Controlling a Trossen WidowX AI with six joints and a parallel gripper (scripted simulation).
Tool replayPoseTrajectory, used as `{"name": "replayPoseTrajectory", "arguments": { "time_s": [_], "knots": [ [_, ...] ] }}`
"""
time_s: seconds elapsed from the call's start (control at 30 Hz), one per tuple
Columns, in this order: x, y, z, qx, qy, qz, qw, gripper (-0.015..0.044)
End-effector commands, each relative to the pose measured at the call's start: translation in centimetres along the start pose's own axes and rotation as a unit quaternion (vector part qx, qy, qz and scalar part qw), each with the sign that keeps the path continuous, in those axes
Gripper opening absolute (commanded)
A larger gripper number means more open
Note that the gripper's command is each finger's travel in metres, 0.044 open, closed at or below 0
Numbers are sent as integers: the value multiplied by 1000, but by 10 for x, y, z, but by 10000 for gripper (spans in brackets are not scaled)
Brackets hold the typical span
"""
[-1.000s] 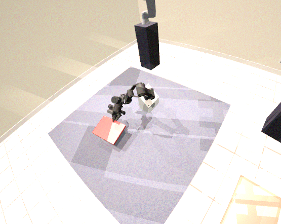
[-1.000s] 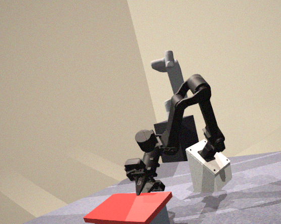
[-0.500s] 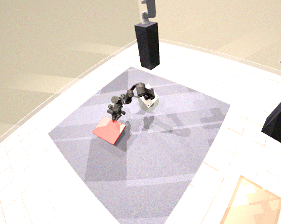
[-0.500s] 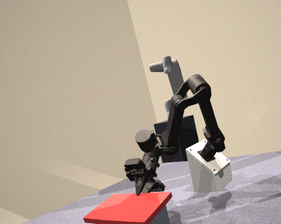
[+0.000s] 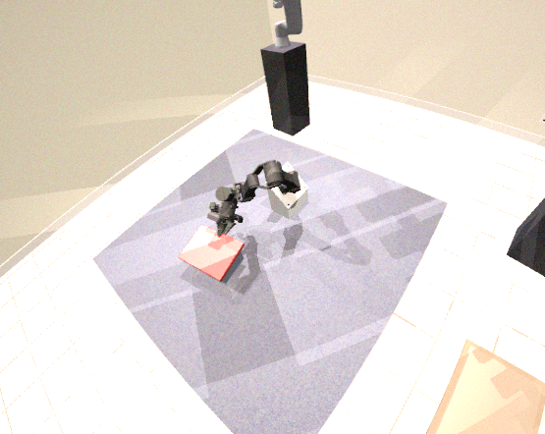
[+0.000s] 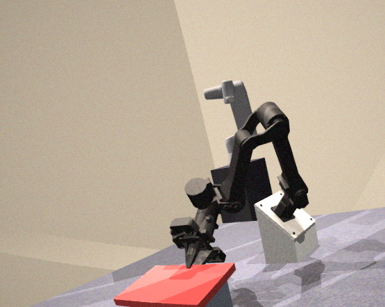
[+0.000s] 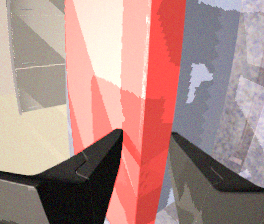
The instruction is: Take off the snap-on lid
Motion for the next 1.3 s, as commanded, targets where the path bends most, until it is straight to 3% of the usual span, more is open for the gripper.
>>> {"name": "replayPoseTrajectory", "arguments": {
  "time_s": [0.0,1.27],
  "knots": [
    [1,0,0,2,-1,0,1000,0],
    [-4,10,-1,2,-2,0,1000,0]
  ]
}}
Point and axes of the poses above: the point midway between the two fingers, 35 mm back from their tips, its own x axis out along the fingers, its own y axis across the jaws, z = x × y, the point moved 6 cm from there along -x, back along the fingers, and after that the axes turned 7 degrees about x, right-handed, at the moved point
